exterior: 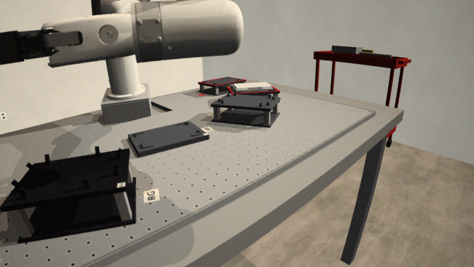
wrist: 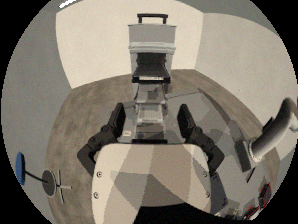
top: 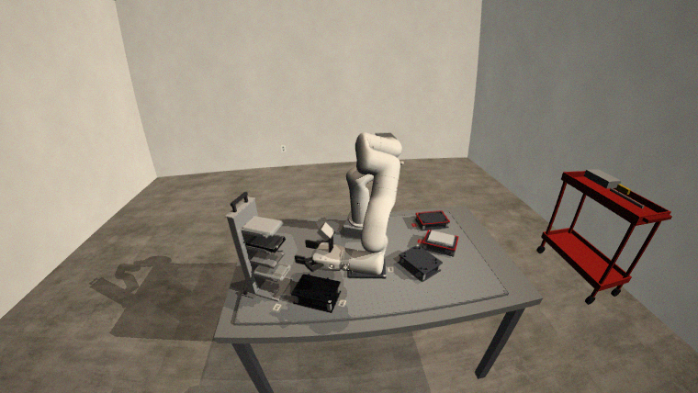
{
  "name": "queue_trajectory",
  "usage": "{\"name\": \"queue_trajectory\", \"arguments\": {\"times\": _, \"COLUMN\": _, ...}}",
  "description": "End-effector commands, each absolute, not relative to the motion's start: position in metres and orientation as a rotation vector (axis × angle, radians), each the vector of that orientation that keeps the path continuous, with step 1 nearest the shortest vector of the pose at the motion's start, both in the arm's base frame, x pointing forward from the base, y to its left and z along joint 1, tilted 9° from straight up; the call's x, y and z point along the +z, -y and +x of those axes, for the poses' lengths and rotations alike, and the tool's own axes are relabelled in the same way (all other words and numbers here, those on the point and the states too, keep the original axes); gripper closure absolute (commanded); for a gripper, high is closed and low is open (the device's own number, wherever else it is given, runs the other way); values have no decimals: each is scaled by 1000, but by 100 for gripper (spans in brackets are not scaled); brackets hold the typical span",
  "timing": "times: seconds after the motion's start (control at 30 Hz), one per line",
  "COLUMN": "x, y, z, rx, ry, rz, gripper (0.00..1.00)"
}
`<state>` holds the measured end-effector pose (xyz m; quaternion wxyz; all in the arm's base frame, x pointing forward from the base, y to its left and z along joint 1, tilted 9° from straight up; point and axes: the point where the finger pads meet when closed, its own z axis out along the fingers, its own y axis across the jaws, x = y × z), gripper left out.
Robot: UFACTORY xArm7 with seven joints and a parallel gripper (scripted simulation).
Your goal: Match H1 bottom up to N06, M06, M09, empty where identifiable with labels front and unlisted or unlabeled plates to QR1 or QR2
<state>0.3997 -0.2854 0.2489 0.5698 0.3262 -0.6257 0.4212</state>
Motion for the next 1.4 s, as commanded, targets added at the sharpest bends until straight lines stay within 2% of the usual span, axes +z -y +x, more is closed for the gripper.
{"name": "queue_trajectory", "arguments": {"times": 0.0, "x": 262, "y": 285, "z": 399, "rx": 991, "ry": 1472, "rz": 763, "gripper": 0}}
{"name": "queue_trajectory", "arguments": {"times": 1.37, "x": 348, "y": 279, "z": 387, "rx": 991, "ry": 1472, "rz": 764, "gripper": 0}}
